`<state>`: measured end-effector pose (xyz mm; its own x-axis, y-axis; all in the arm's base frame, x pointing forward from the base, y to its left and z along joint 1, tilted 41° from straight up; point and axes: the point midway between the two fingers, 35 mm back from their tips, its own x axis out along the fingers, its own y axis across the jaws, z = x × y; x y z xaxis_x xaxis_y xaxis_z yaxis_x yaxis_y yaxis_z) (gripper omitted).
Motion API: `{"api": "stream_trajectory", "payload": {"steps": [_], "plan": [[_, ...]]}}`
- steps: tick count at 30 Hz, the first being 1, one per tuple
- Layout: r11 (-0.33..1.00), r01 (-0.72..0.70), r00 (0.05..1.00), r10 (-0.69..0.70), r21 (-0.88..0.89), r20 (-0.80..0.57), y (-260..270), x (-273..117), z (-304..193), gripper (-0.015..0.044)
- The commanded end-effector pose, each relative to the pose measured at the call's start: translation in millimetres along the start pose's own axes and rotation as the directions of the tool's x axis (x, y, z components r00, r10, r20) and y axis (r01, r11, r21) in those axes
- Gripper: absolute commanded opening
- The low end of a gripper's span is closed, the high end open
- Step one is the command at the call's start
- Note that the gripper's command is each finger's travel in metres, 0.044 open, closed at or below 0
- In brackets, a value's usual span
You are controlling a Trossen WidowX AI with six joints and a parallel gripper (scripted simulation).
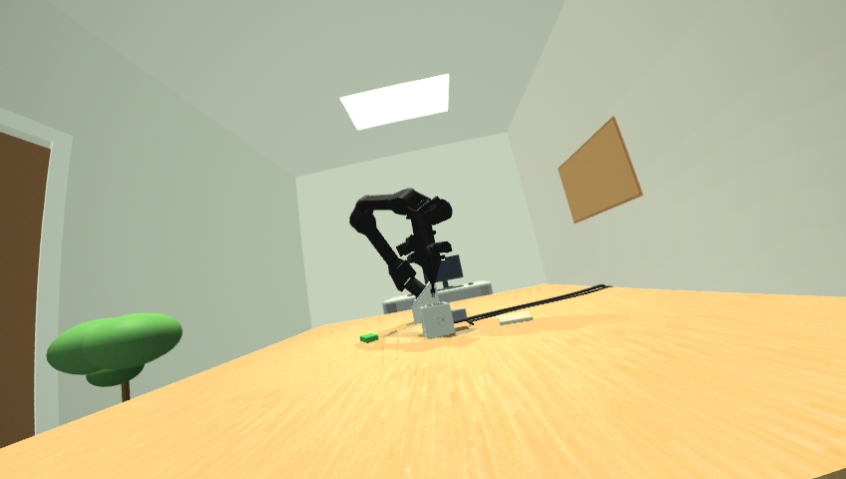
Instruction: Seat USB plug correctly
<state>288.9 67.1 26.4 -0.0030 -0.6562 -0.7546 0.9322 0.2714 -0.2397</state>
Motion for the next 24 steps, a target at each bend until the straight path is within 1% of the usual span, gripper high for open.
{"api": "stream_trajectory", "payload": {"steps": [1, 7, 24], "plan": [[0.995, 0.000, 1.000, 0.000, 0.105, 0.000, 0.0, 0.0, -0.1, 0.0000], [0.970, 0.000, 1.000, 0.000, 0.242, 0.000, 0.0, 0.0, -0.1, 0.0000], [0.971, 0.000, 1.000, 0.001, 0.241, -0.003, 0.1, 0.5, -0.2, 0.0000]]}}
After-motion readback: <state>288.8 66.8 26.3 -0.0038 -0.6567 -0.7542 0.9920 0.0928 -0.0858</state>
